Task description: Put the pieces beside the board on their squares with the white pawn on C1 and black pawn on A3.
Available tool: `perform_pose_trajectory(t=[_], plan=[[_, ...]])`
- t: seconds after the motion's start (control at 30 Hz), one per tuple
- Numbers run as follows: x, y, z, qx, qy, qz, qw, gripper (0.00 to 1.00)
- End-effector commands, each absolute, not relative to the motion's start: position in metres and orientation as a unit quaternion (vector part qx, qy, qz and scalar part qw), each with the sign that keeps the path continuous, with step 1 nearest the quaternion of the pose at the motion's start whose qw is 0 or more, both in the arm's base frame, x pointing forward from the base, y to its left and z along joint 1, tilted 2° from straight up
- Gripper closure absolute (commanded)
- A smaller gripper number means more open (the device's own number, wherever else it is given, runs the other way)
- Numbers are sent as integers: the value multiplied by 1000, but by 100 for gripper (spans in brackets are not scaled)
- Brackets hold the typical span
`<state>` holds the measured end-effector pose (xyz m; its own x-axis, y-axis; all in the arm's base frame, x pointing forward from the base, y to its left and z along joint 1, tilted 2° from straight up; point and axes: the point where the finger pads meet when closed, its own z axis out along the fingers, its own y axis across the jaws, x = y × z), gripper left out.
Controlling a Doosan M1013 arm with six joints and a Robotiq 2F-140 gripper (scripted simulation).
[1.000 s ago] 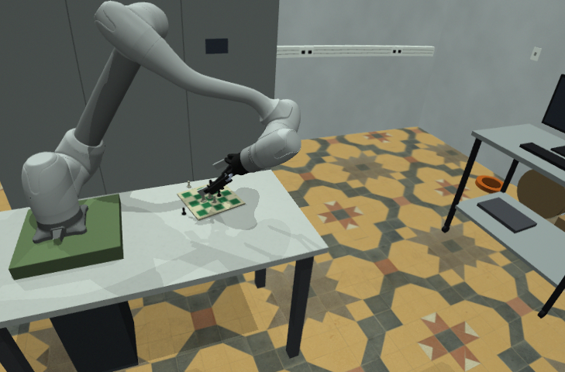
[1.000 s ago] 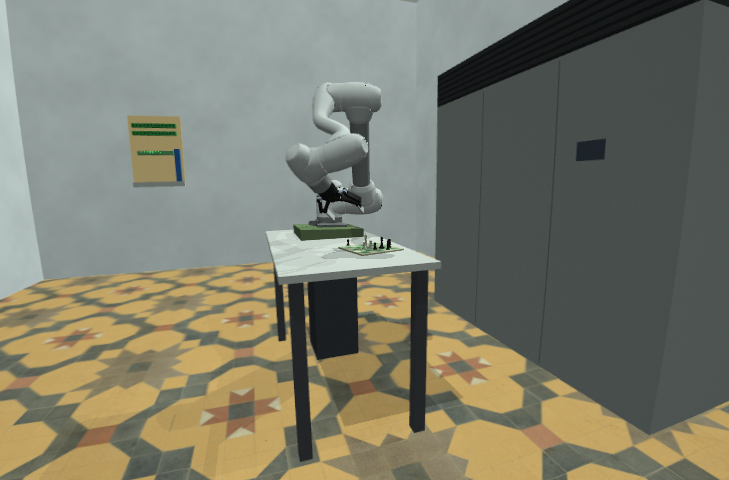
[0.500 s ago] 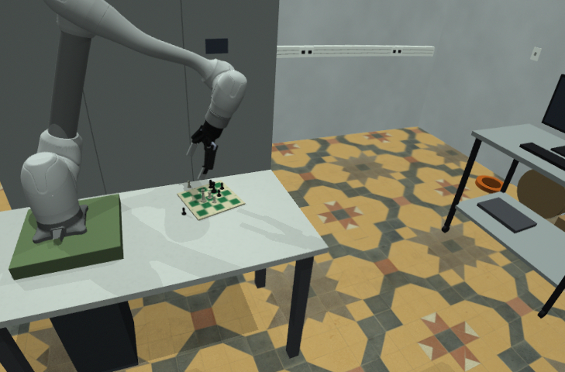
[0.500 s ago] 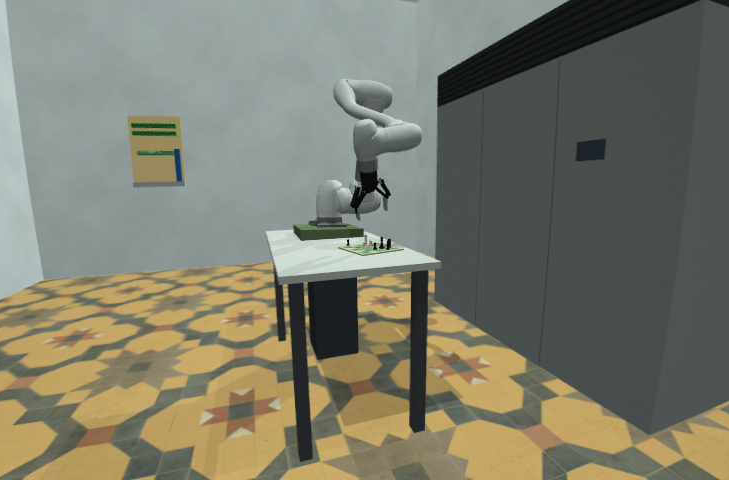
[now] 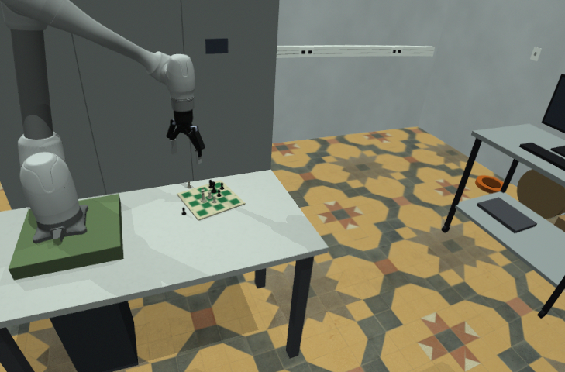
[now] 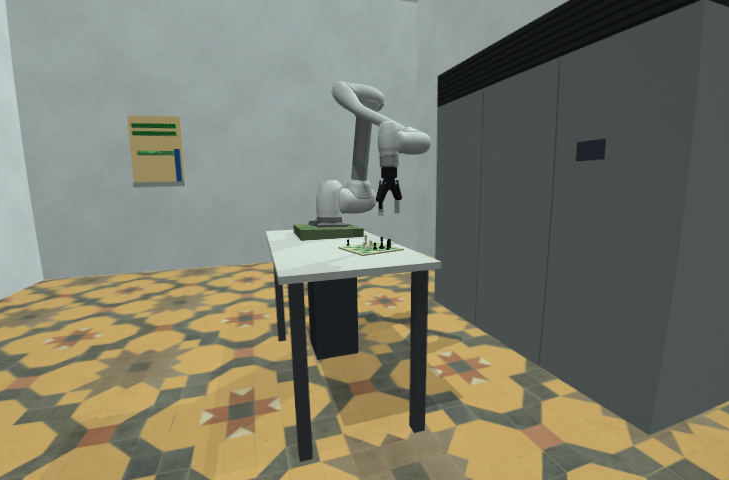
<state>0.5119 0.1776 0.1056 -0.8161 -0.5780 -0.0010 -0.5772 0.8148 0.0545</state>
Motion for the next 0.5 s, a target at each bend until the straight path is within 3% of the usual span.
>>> perform_pose_trajectory(t=[0.0,0.47], plan=[[512,179,105,305,-952,-22,4,0],[511,180,86,304,-952,-21,5,0]])
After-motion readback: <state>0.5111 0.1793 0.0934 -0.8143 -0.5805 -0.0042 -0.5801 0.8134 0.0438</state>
